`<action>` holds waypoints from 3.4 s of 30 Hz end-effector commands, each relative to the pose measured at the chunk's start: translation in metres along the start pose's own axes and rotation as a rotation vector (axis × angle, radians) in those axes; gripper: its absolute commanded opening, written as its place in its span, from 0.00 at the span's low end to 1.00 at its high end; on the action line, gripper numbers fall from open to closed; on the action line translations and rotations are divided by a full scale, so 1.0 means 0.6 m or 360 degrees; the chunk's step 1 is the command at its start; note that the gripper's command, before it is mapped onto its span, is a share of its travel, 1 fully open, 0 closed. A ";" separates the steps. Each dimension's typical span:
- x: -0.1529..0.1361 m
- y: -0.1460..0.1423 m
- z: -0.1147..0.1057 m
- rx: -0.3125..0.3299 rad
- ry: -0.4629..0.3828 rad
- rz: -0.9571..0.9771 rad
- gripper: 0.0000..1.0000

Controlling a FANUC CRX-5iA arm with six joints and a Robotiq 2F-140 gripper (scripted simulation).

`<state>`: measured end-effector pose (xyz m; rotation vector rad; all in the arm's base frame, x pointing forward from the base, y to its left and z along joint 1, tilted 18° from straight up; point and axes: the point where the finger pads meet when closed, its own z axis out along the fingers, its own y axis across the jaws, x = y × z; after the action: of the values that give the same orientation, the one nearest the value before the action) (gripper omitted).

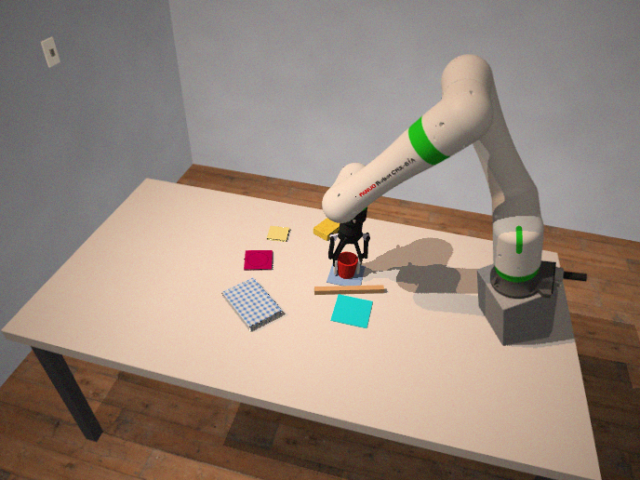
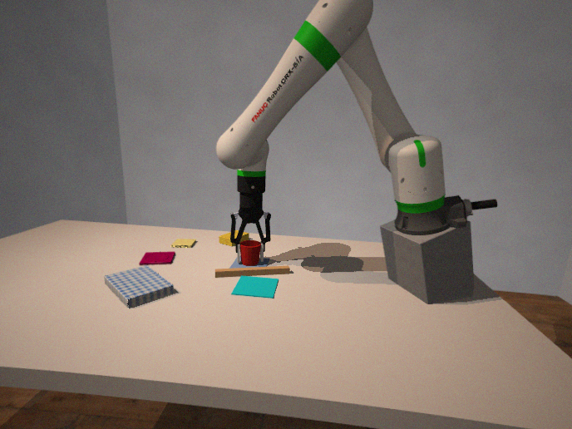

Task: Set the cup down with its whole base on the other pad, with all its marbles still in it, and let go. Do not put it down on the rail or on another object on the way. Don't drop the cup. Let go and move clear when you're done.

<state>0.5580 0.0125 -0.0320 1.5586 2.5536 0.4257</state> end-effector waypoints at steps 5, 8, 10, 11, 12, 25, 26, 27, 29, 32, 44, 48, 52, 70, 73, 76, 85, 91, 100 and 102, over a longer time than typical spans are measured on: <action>0.000 0.000 0.000 0.0000 0.0000 0.0000 0.49; 0.000 0.000 0.000 0.0000 0.0000 0.0000 0.49; 0.000 0.000 0.000 0.0000 0.0000 0.0000 0.49; 0.000 0.000 0.000 0.0000 0.0000 0.0000 0.49; 0.000 0.000 0.000 0.0000 0.0000 0.0000 0.49; 0.000 0.000 -0.035 0.0000 0.0000 0.0000 0.49; 0.000 0.000 -0.040 0.0000 0.0000 0.0000 0.49; 0.000 0.000 -0.045 0.0000 0.0000 0.0000 0.49; 0.000 0.000 -0.054 0.0000 0.0000 0.0000 0.49; 0.000 0.000 -0.064 0.0000 0.0000 0.0000 0.49; 0.000 0.000 -0.071 0.0000 0.0000 0.0000 0.49; 0.001 0.000 -0.071 0.0000 0.0000 0.0000 0.49; 0.007 0.000 -0.071 0.0000 0.0000 0.0000 0.49; 0.090 0.000 -0.071 0.0000 0.0000 0.0000 0.49; 0.098 0.000 -0.071 0.0000 0.0000 0.0000 0.49; 0.122 0.000 -0.071 0.0000 0.0000 0.0000 0.49; 0.194 -0.001 -0.071 0.0000 0.0000 0.0000 0.49; 0.223 -0.001 -0.071 0.0000 0.0000 0.0000 0.49; 0.270 -0.001 -0.071 0.0000 0.0000 0.0000 0.49; 0.277 -0.001 -0.071 0.0000 0.0000 0.0000 0.49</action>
<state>0.4724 0.1476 0.0151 1.5584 2.5548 0.4264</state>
